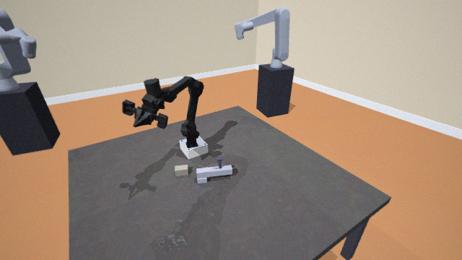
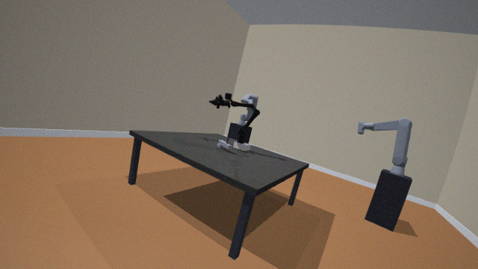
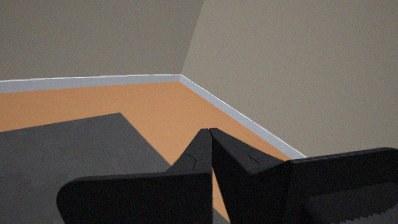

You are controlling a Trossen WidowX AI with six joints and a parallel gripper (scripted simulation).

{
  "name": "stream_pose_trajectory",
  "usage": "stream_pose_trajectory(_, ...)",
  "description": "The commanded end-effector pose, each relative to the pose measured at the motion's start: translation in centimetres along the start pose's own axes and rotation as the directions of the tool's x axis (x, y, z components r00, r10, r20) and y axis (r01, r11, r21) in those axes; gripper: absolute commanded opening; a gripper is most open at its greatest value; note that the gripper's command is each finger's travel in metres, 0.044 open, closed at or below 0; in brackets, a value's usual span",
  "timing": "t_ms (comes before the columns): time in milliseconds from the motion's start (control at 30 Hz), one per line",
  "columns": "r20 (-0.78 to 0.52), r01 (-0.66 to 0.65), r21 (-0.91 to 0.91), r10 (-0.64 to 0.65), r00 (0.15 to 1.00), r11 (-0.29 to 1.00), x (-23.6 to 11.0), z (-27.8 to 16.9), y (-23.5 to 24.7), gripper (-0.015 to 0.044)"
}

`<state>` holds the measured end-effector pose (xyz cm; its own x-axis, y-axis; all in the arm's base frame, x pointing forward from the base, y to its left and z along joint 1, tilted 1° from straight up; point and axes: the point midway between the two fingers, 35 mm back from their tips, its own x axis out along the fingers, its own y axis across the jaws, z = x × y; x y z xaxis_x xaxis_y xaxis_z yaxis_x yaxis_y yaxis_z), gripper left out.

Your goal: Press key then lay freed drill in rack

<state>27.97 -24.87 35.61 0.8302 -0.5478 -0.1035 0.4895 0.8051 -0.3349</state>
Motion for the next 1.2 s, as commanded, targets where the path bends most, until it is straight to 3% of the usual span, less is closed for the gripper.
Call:
stream_pose_trajectory(0,-0.158,-0.181,0.161,0.206,0.966,0.970,2.0,-2.3,7.2,0.0000)
stream_pose_trajectory(200,-0.372,-0.322,0.328,0.435,0.820,0.888,1.4,-5.5,16.9,0.0000)
stream_pose_trajectory(400,-0.583,-0.380,0.421,0.567,0.582,0.823,-2.7,-8.5,25.7,0.0000)
stream_pose_trajectory(567,-0.748,-0.386,0.425,0.558,0.360,0.819,-7.9,-11.0,31.1,0.0000)
stream_pose_trajectory(733,-0.903,-0.378,0.327,0.405,0.147,0.866,-14.4,-13.7,34.5,0.0000)
stream_pose_trajectory(1167,-0.918,-0.381,0.307,0.377,0.124,0.872,-15.1,-14.6,34.9,0.0000)
